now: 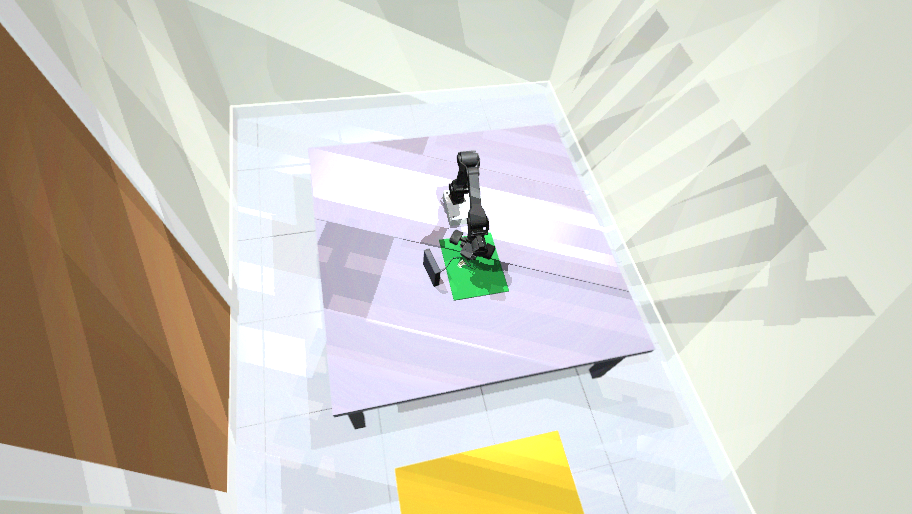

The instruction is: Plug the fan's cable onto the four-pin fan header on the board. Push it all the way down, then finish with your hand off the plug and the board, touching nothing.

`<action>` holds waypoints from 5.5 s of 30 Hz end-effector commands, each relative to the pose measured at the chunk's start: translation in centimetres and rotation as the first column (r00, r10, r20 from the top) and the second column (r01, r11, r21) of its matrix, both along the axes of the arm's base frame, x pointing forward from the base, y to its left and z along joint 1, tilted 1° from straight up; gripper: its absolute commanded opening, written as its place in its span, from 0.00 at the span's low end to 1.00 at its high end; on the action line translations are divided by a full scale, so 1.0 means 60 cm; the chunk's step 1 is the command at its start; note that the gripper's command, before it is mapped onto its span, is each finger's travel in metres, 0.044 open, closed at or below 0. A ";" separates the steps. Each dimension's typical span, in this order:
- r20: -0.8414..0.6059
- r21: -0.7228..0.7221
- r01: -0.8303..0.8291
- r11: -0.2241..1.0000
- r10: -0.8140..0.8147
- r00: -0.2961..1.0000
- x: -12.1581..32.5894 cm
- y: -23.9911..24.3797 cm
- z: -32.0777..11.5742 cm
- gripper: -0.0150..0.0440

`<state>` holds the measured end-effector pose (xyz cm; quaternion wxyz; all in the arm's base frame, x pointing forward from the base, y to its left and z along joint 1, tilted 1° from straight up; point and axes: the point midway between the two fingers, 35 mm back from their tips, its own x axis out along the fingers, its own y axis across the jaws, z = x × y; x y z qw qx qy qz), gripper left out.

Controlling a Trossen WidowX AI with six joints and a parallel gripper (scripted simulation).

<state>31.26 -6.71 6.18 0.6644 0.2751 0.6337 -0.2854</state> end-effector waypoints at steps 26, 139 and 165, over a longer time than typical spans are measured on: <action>0.008 0.018 0.393 0.919 -0.394 0.919 0.001 -0.048 0.002 0.25; 0.011 0.014 0.389 0.921 -0.390 0.921 0.003 -0.048 -0.071 0.69; 0.002 0.026 0.390 0.920 -0.390 0.921 -0.046 0.151 0.014 0.69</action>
